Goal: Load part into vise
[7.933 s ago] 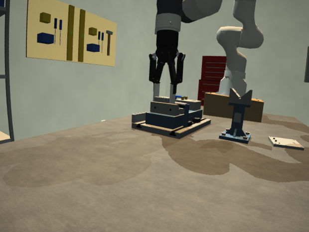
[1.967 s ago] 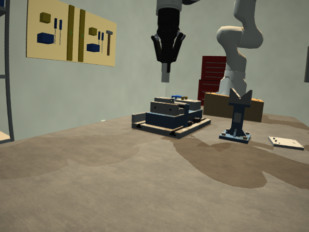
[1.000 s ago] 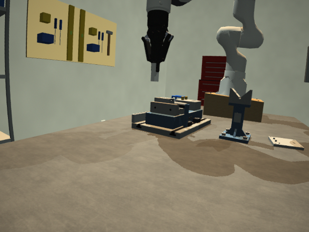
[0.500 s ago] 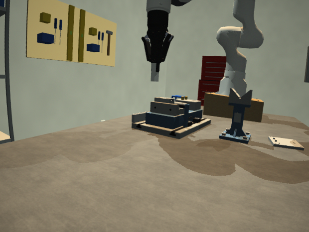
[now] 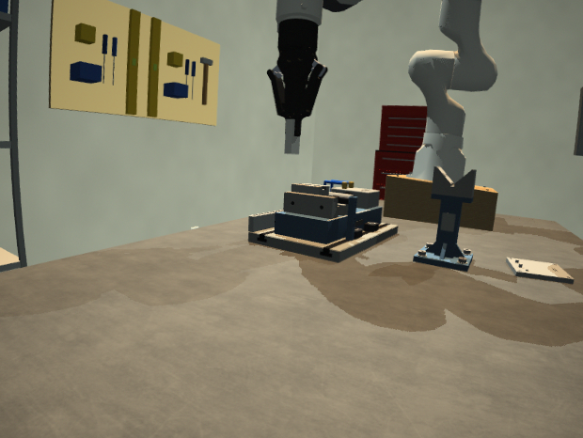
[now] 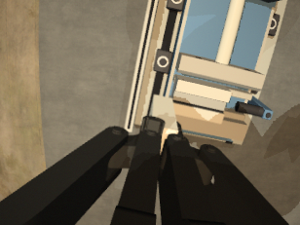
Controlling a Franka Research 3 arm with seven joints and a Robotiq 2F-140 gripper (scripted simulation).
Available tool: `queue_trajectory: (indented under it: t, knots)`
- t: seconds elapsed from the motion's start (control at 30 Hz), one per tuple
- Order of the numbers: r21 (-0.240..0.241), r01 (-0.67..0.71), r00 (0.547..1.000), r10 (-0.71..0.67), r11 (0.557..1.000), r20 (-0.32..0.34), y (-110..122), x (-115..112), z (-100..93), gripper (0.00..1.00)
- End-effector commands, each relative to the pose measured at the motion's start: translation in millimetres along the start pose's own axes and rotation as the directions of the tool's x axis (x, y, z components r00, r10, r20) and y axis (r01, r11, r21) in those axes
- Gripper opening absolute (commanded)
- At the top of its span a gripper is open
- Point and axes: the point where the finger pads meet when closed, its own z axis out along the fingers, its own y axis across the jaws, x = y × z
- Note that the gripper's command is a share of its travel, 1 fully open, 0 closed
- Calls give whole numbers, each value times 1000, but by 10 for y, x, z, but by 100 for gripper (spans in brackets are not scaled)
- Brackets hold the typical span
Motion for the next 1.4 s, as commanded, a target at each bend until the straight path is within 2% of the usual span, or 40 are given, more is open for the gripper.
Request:
queue_trajectory:
  t: [0.0,0.43,0.93,1.37]
  knots:
    - [-1,7,1000,-7,1000,-1,2,-2,16,0]
    - [-1,7,1000,-7,1000,-1,2,-3,123,0]
    - [-1,7,1000,-7,1000,-1,2,-3,356,0]
    - [-1,7,1000,-7,1000,-1,2,-4,481,0]
